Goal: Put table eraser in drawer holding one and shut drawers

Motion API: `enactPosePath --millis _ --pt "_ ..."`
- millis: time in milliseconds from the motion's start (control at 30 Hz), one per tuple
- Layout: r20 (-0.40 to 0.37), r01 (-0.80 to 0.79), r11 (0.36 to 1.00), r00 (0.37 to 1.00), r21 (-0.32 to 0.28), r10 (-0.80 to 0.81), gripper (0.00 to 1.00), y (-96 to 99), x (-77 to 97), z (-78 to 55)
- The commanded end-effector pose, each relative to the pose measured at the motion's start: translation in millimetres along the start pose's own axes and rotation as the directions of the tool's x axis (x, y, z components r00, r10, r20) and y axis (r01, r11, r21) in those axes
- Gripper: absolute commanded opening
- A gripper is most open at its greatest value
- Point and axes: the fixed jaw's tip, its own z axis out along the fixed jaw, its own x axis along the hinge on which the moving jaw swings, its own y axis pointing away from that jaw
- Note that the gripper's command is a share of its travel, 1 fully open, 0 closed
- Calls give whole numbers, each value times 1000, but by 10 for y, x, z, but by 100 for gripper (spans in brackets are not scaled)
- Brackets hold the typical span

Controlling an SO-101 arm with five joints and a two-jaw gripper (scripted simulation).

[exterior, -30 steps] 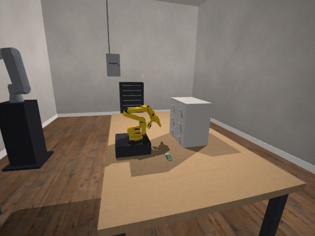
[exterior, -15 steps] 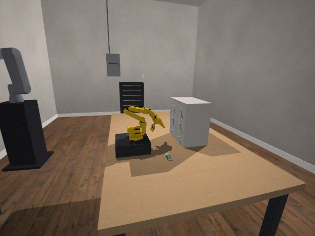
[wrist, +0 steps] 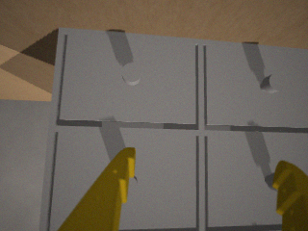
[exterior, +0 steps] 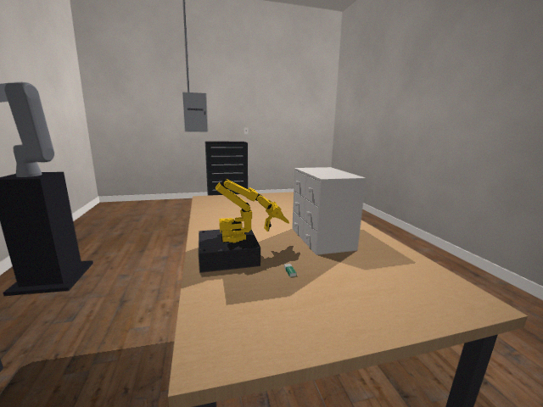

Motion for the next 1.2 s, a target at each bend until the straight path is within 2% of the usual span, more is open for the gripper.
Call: enactPosePath --millis 0,367,467,600,1167 --pt "-26 -5 1000 1000 -18 4 37 50 -19 57" --pt "-137 -32 997 990 -66 22 33 181 -2 92" --pt "-147 -34 997 989 -71 23 32 193 -1 91" --pt "-223 -43 995 974 -88 22 31 239 111 71" --pt "-223 -43 995 974 -88 22 25 239 111 71"
